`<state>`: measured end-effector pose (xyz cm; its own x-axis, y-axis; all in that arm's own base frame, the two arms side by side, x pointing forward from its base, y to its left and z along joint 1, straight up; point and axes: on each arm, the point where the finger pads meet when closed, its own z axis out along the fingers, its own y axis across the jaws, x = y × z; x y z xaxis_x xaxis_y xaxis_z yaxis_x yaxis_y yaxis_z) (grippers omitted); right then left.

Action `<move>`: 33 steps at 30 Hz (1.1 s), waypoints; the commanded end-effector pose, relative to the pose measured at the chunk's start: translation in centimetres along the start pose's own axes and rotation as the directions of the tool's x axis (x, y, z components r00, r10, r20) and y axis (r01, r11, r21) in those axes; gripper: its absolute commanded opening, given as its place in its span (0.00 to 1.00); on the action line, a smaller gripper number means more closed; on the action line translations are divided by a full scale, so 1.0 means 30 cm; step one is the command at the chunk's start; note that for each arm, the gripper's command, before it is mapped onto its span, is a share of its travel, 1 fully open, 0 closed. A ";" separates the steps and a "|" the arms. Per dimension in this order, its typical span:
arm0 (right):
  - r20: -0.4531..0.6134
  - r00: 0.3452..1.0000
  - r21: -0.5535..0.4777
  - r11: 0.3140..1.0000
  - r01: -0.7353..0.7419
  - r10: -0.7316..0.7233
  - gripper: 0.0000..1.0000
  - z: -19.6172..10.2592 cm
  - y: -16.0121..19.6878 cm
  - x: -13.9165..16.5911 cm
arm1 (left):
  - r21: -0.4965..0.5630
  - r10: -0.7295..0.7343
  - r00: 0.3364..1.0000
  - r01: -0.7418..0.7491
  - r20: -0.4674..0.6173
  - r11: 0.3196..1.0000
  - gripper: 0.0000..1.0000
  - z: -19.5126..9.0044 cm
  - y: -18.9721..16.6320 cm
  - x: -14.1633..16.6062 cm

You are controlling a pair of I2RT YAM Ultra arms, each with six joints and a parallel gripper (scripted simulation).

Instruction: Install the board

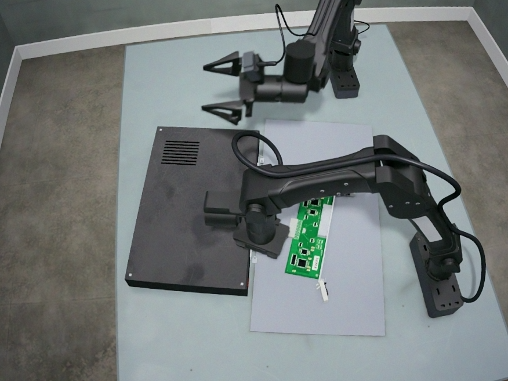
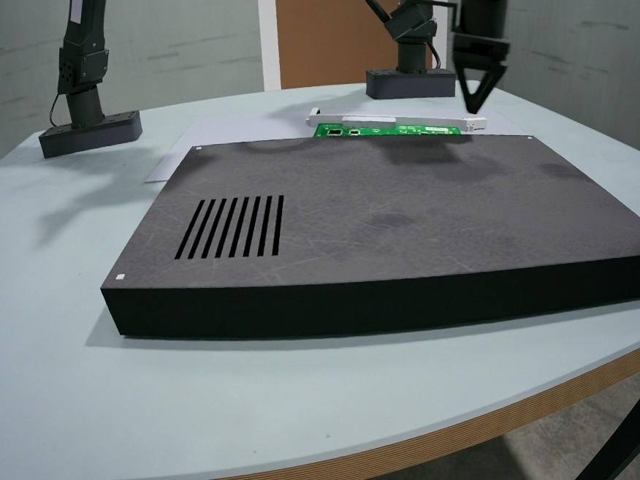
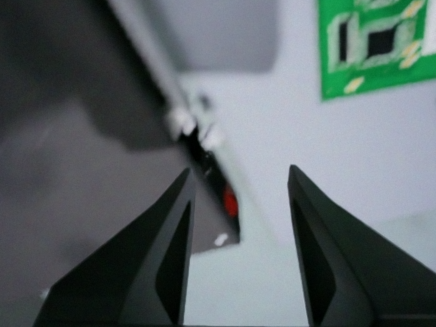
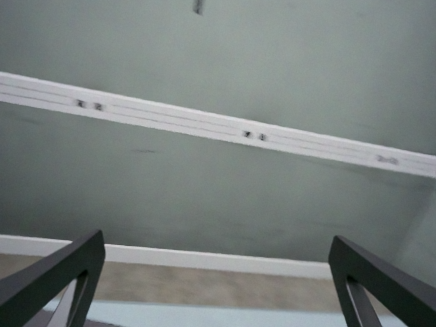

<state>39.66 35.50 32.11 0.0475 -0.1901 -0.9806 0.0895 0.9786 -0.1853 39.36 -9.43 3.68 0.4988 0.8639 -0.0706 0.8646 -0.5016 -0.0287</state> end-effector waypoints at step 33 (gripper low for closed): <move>-0.166 0.962 -0.935 0.345 -0.084 -0.216 1.00 -0.900 -0.165 0.369 | -0.059 -0.136 0.922 0.168 0.362 0.984 0.47 0.148 -0.293 -0.363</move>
<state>16.69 31.82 23.39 -0.0878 -0.3138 -0.9454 -0.8257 0.5538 -0.1072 26.29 -13.46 -0.33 0.3262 0.8644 -0.3826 0.9318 -0.3622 -0.0239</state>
